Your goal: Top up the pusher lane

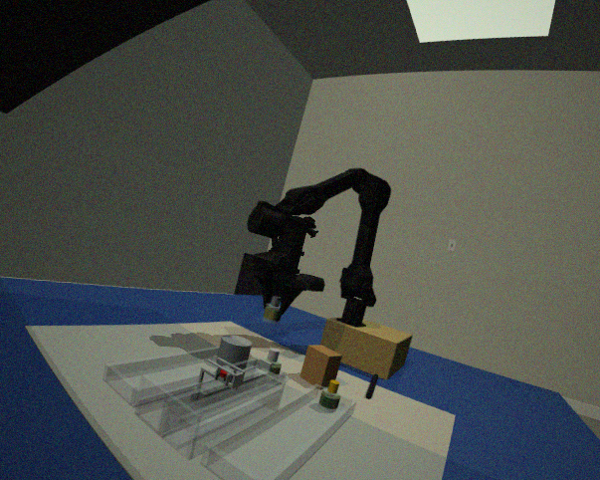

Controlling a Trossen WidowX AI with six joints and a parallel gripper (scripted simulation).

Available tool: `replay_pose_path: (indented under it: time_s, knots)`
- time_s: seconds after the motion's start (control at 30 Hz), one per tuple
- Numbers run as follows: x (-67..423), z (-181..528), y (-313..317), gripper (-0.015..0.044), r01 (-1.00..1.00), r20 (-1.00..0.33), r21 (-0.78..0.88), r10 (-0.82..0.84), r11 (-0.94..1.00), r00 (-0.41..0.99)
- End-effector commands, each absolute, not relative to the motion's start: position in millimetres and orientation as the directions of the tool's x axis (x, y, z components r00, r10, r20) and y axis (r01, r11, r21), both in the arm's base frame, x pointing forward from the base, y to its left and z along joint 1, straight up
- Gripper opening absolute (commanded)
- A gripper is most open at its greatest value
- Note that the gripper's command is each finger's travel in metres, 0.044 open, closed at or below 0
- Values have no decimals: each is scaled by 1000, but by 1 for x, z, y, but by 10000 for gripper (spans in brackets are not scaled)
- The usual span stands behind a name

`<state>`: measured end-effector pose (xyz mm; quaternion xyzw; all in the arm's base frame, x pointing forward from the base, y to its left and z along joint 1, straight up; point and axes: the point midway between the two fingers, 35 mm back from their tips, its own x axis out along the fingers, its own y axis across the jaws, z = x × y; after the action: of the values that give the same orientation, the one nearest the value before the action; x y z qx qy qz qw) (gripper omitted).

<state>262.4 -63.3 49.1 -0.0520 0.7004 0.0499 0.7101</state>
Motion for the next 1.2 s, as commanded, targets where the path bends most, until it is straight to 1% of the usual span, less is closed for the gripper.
replay_pose_path:
  time_s: [0.0, 0.5, 0.9, 1.17]
  knots:
    - [274, 42, -46, 0, -149, -1000, -1, 1, 989, 17]
    - [298, 15, 23, 0, -179, -1000, 3, 7, 984, 19]
    - [299, -8, 24, 0, -179, -1000, 4, 7, 984, 18]
    - [300, -9, 24, 0, -179, -1000, 4, 7, 984, 18]
